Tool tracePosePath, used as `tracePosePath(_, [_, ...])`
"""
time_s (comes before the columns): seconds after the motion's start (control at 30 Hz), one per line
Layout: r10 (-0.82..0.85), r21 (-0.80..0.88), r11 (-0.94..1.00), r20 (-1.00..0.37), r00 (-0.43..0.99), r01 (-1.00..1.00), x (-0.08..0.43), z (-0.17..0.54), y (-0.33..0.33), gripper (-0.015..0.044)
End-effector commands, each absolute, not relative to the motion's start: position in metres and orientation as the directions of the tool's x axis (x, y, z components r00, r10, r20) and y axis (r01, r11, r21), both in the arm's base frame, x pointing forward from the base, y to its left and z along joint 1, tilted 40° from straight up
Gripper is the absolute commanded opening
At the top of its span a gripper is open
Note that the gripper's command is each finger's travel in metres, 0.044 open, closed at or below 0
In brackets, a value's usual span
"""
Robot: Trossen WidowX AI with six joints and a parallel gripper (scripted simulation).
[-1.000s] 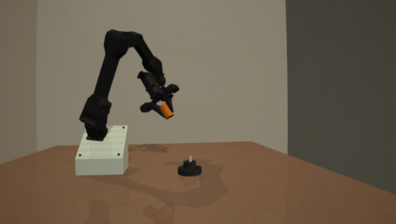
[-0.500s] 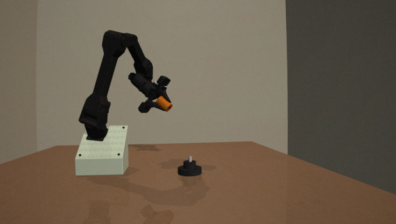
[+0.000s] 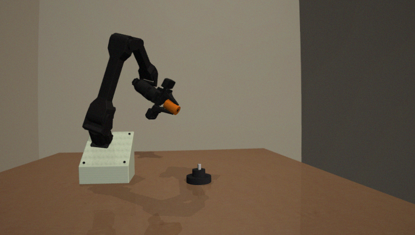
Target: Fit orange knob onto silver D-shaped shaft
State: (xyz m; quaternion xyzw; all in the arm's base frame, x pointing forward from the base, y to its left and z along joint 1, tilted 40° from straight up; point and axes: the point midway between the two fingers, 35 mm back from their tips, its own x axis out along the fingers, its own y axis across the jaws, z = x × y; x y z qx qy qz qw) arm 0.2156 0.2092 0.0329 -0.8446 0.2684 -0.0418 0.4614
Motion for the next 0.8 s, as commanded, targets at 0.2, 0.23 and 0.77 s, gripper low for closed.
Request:
tracePosePath(0.2, [-0.476, -0.808, -0.448, -0.146, 0.867, -0.382, 0.2151, 0.032, 0.2085, 0.0])
tracePosePath(0.23, [-0.476, -0.808, -0.448, -0.146, 0.867, -0.382, 0.2151, 0.032, 0.2085, 0.0])
tracePosePath(0.77, [-0.476, -0.808, -0.448, -0.146, 0.867, -0.382, 0.2151, 0.032, 0.2085, 0.0])
